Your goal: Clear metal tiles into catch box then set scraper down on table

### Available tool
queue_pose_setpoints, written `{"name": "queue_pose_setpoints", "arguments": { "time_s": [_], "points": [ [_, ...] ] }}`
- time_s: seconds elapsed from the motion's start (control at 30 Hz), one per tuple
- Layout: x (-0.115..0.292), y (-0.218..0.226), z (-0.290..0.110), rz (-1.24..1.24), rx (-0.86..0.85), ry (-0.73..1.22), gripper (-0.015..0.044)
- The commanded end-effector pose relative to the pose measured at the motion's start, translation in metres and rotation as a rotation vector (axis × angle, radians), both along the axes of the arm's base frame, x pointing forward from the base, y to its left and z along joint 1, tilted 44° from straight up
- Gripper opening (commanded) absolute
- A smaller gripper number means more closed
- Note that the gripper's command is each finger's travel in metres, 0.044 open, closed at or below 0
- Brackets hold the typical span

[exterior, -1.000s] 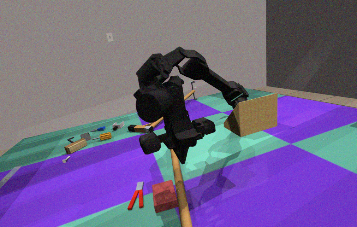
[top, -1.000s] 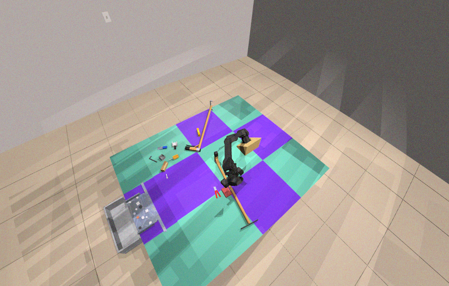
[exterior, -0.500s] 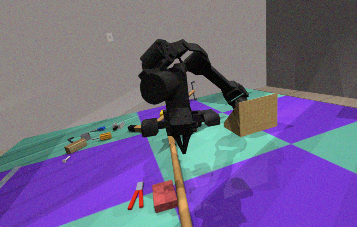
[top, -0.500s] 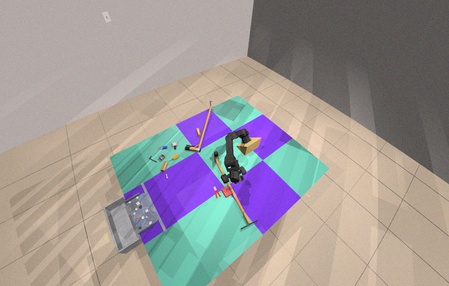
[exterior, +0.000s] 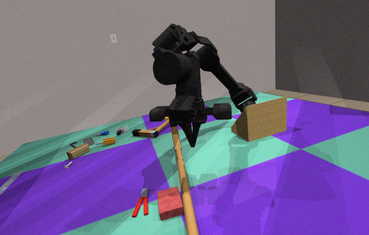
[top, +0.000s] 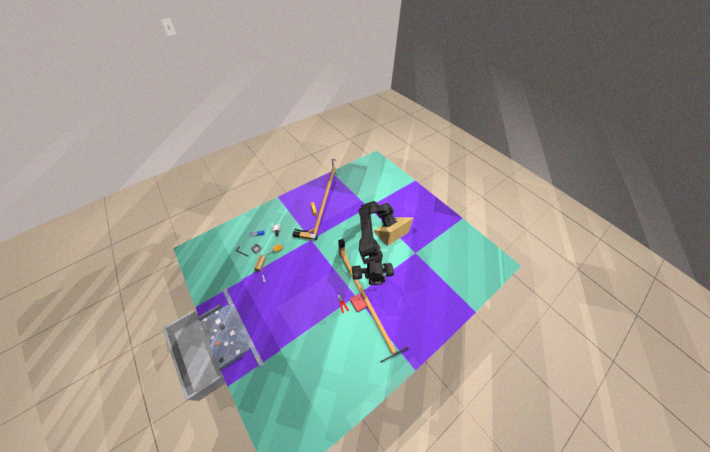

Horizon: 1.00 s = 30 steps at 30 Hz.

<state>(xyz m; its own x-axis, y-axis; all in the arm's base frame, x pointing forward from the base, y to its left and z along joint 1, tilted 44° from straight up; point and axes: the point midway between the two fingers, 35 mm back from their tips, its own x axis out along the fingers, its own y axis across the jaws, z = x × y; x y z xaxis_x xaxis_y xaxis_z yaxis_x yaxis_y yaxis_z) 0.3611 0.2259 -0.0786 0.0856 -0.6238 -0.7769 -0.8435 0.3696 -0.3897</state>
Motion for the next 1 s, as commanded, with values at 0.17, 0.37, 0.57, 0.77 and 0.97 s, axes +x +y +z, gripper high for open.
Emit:
{"name": "queue_pose_setpoints", "arguments": {
  "time_s": [0.17,0.37,0.57,0.77,0.97],
  "points": [
    [-0.009,0.014,0.013,-0.144,0.050,-0.154,0.0000],
    [-0.016,0.022,0.022,-0.240,0.084,-0.252,0.0000],
    [-0.020,0.027,0.026,-0.297,0.105,-0.308,0.0000],
    [-0.019,0.025,0.023,-0.297,0.106,-0.308,0.0000],
    [-0.017,0.018,0.012,-0.297,0.106,-0.308,0.0000]
  ]
}}
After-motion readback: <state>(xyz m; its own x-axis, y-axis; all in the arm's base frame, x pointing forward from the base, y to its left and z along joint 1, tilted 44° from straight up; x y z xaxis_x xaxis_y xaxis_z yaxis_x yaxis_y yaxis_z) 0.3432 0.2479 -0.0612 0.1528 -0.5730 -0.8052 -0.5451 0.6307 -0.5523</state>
